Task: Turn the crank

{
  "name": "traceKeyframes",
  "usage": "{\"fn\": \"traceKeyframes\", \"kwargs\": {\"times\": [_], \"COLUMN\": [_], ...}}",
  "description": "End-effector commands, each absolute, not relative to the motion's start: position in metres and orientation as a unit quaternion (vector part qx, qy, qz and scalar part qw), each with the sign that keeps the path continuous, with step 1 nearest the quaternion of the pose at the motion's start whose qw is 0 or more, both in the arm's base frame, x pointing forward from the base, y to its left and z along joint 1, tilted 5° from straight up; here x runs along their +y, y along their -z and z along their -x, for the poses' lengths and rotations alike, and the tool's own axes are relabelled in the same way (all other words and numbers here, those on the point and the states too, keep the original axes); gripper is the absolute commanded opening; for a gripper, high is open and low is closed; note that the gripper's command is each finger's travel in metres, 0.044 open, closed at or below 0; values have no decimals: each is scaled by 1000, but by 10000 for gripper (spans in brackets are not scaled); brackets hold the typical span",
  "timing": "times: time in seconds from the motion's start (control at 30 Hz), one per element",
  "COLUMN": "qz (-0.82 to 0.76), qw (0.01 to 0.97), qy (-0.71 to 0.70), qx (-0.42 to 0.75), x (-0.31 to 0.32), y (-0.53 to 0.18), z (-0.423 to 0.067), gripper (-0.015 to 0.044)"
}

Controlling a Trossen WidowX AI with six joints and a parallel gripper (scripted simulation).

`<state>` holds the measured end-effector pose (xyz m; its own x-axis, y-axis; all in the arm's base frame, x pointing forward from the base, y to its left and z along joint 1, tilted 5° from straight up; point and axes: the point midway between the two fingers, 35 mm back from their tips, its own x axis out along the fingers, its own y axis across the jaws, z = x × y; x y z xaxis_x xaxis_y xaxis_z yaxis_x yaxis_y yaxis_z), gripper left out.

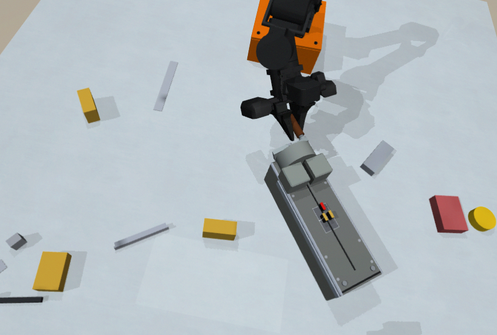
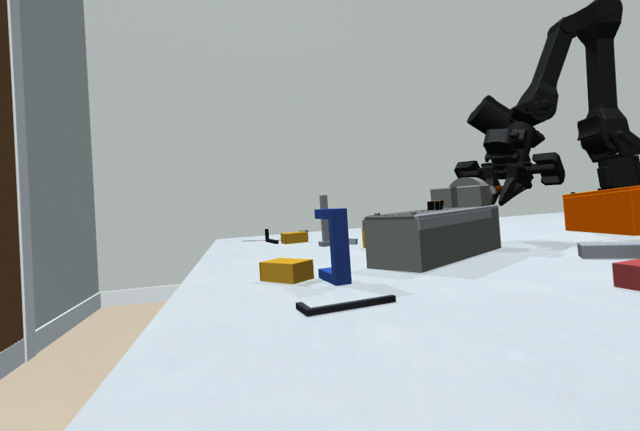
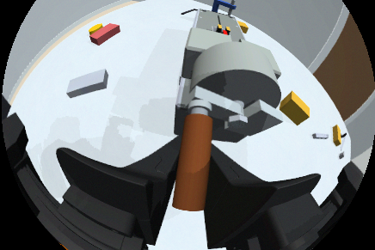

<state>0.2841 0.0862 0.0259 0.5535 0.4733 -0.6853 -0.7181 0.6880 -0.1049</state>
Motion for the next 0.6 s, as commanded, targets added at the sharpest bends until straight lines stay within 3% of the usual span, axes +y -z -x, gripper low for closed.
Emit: {"fn": "traceKeyframes", "kwargs": {"times": [0.0,0.57], "qz": [189,189], "qw": [858,857], "qy": [-348,-347], "qx": [329,329], "x": [88,77], "y": [-17,8], "z": [-283,-294], "gripper": [0,0]}}
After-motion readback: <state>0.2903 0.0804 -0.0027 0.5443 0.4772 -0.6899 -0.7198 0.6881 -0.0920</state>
